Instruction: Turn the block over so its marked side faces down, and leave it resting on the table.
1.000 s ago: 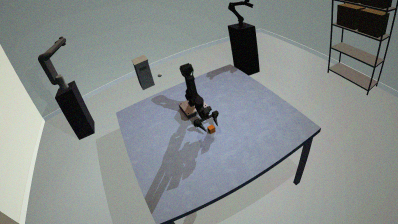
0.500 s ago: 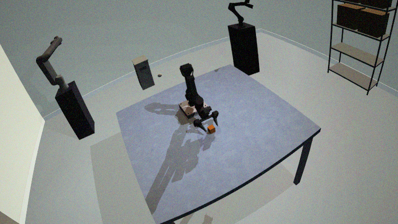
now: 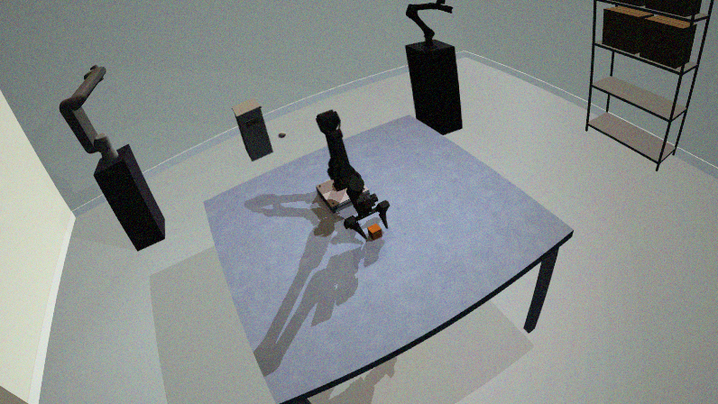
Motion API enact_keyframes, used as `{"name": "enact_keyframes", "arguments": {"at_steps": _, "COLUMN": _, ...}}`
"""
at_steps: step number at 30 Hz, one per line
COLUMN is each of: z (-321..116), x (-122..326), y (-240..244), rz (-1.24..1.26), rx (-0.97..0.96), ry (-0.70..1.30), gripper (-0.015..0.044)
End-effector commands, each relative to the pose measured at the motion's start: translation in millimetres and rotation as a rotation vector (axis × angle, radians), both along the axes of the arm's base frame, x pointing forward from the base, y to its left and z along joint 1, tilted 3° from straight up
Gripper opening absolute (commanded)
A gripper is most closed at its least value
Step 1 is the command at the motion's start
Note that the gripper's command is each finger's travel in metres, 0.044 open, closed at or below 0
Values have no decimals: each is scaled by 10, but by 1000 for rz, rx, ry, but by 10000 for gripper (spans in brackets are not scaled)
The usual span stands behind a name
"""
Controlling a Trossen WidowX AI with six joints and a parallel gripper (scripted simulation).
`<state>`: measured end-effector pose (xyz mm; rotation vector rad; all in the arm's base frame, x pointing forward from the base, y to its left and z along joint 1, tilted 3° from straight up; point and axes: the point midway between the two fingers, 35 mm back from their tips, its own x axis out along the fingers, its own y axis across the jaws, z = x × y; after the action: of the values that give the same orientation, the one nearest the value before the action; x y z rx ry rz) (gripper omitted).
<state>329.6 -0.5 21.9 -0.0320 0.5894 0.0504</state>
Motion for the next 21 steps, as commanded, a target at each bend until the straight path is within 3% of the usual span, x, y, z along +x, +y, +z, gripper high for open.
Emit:
{"name": "enact_keyframes", "arguments": {"at_steps": 1, "z": 250, "x": 70, "y": -5, "rz": -7, "rx": -11, "ry": 131, "gripper": 440}}
{"name": "enact_keyframes", "arguments": {"at_steps": 8, "z": 701, "x": -219, "y": 1, "rz": -9, "rx": -27, "ry": 345, "gripper": 440}}
{"name": "enact_keyframes", "arguments": {"at_steps": 21, "z": 773, "x": -316, "y": 2, "rz": -9, "rx": -30, "ry": 387, "gripper": 440}}
